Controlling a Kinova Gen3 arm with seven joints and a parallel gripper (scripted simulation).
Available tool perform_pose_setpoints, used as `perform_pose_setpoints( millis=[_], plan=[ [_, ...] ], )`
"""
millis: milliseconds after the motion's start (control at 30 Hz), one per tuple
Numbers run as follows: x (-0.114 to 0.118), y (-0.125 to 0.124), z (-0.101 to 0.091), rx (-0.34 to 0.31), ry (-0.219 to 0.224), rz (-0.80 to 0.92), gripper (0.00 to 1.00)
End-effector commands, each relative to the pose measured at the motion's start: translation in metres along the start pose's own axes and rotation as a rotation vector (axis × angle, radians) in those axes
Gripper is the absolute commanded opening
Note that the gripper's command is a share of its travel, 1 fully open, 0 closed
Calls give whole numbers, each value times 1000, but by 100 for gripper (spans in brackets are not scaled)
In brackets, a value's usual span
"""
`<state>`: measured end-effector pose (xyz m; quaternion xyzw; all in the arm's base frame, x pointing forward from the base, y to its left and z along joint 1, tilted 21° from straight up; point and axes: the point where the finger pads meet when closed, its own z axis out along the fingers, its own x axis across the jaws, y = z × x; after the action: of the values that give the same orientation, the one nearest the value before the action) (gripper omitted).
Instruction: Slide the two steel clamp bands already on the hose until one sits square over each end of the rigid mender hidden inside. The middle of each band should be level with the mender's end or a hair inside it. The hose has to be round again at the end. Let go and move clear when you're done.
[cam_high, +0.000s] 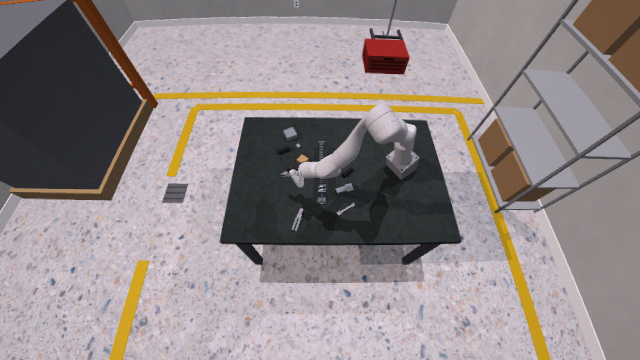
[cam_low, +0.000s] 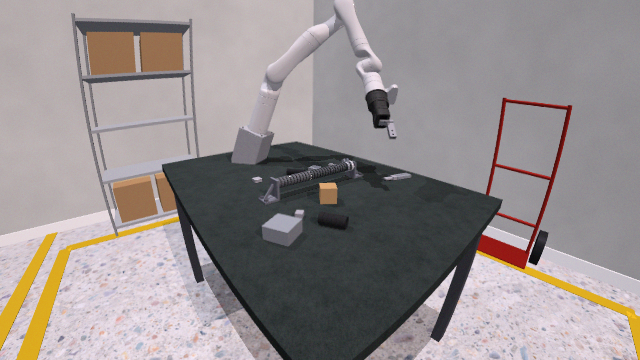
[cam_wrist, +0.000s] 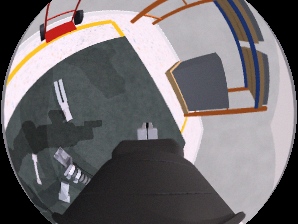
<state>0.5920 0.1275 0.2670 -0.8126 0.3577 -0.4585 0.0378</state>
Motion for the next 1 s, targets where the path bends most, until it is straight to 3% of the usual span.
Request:
perform_pose_setpoints(
  millis=[0, 133, 433, 567, 900, 967],
  plan=[
    [2, 0, 0, 0, 1, 4, 0],
    [3, 14, 1, -35, -14, 93, 0],
    [3, 14, 1, -35, -14, 93, 0],
    [3, 27, 2, -72, -29, 182, 0],
    [-10, 91, 0, -255, -95, 633, 0],
    [-10, 91, 0, -255, -95, 633, 0]
  ],
)
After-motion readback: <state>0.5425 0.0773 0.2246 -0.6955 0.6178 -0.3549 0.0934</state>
